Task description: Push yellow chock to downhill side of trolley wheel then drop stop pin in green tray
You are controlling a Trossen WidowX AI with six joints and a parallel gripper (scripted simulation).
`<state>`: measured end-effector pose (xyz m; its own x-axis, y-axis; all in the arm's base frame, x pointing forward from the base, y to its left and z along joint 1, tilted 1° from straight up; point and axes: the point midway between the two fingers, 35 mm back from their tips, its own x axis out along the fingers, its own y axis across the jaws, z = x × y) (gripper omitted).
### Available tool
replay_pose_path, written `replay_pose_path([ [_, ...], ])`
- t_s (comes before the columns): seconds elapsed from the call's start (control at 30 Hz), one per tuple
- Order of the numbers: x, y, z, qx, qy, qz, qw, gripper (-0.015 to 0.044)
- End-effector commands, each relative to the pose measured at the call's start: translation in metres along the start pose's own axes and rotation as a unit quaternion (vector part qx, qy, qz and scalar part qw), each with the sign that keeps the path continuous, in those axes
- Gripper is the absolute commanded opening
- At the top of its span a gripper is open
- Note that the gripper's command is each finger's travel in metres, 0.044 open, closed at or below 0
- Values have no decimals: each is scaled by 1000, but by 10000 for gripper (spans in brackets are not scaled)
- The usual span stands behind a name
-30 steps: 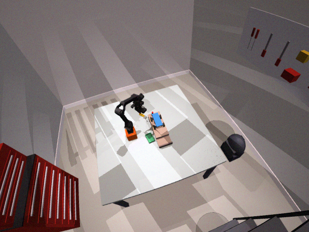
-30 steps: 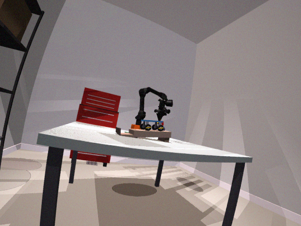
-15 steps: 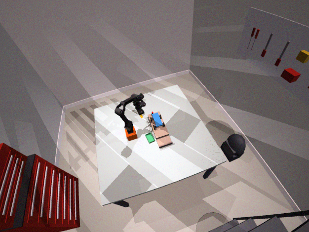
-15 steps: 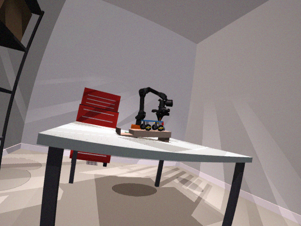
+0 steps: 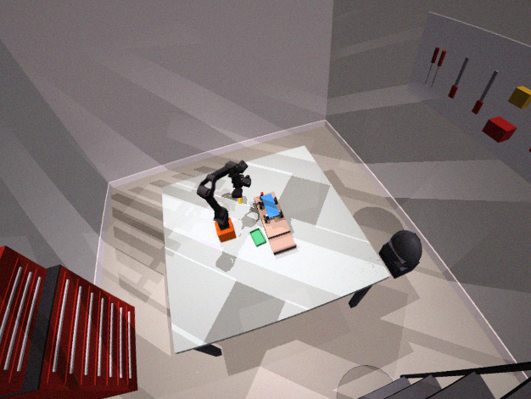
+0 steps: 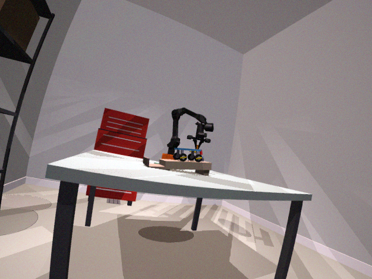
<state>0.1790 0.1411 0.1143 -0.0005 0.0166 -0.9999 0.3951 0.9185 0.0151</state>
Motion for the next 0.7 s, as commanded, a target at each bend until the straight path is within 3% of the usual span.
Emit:
replay_pose_path([
  [0.0, 0, 0, 1, 56, -2, -1, 998, 0],
  [0.67, 0, 0, 1, 383, -3, -2, 924, 0],
])
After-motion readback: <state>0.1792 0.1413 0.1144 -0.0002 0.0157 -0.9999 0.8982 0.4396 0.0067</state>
